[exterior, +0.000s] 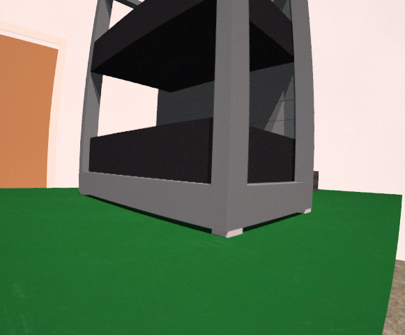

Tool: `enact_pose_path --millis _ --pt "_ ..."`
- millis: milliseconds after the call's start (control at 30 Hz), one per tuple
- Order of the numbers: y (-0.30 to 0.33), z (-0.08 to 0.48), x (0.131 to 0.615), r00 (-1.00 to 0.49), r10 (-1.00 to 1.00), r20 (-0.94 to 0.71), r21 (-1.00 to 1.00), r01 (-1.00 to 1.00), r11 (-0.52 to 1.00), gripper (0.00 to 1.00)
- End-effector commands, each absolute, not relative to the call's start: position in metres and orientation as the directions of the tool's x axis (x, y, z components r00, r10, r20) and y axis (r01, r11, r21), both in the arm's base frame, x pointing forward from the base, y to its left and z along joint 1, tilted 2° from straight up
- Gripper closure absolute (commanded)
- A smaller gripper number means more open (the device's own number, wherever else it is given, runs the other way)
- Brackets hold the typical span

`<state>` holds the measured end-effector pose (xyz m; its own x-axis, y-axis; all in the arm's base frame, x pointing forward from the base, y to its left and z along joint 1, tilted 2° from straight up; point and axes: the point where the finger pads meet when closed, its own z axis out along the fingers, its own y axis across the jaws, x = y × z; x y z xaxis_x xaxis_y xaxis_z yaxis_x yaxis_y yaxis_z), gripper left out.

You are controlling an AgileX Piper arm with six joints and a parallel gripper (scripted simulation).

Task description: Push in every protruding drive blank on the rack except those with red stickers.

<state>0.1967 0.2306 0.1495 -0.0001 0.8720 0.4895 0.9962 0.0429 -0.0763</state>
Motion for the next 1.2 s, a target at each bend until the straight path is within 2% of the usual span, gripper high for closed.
enact_pose_path --millis 0,333,633,833,900,1167 --pt "0.233 0.152 0.198 -0.02 0.862 0.507 -0.044 0.998 0.049 0.0" --pt "0.24 0.165 0.208 -0.111 0.817 0.566 0.109 0.992 0.059 0.0" --pt "0.245 0.188 0.225 -0.253 0.758 0.6 0.352 0.935 0.034 0.0" --pt "0.241 0.209 0.238 -0.352 0.735 0.58 0.53 0.848 -0.012 0.0" --pt "0.241 0.209 0.238 -0.352 0.735 0.58 0.53 0.848 -0.012 0.0" --pt "0.222 0.239 0.255 -0.445 0.747 0.493 0.74 0.666 -0.091 0.0"
